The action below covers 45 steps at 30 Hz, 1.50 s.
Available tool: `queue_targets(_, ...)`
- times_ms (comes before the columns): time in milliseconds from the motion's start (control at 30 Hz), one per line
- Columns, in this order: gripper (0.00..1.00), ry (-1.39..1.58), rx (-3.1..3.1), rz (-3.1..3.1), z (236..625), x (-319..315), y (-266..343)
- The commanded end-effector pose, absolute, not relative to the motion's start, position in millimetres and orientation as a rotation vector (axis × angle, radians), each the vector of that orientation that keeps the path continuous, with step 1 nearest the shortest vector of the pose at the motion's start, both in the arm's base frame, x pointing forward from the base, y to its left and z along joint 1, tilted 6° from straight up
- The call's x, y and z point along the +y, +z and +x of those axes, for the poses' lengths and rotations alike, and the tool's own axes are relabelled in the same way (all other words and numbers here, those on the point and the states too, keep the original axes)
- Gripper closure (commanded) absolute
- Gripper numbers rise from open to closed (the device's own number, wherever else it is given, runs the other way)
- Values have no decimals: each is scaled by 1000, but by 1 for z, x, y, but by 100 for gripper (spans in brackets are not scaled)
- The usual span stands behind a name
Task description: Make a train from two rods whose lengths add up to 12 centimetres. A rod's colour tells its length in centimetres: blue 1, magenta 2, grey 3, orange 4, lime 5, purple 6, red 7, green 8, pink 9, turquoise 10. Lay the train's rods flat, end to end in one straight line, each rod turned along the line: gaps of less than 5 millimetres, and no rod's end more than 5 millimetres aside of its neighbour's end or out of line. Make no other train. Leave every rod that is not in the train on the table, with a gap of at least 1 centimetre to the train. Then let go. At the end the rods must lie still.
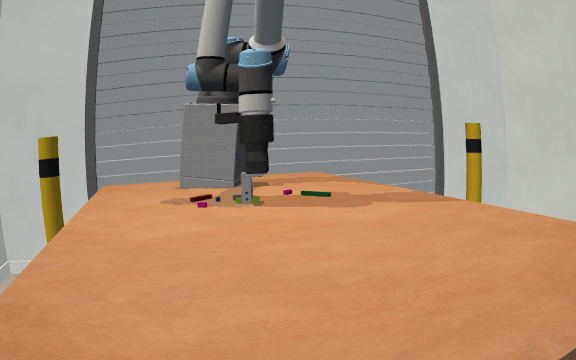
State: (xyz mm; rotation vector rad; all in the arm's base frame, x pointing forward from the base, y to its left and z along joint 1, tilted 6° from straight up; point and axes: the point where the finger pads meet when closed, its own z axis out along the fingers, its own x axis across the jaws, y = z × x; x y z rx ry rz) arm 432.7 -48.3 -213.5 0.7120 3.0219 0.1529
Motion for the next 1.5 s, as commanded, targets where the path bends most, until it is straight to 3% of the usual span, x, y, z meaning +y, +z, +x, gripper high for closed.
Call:
queue_targets(0, 76, 153, 3021, 712, 433, -49, -213)
queue_targets(633, 76, 153, 3021, 712, 433, -49, -213)
queue_targets(667, 70, 153, 3021, 712, 433, -49, -213)
queue_targets(833, 64, 153, 3021, 712, 433, -49, -213)
queue_targets(867, 58, 153, 3021, 712, 433, -49, -213)
queue_targets(1000, 58, 153, 3021, 712, 433, -49, -213)
queue_targets(1133, 46, 153, 3021, 712, 433, -49, -213)
queue_targets(1467, 46, 153, 3021, 712, 433, -49, -213)
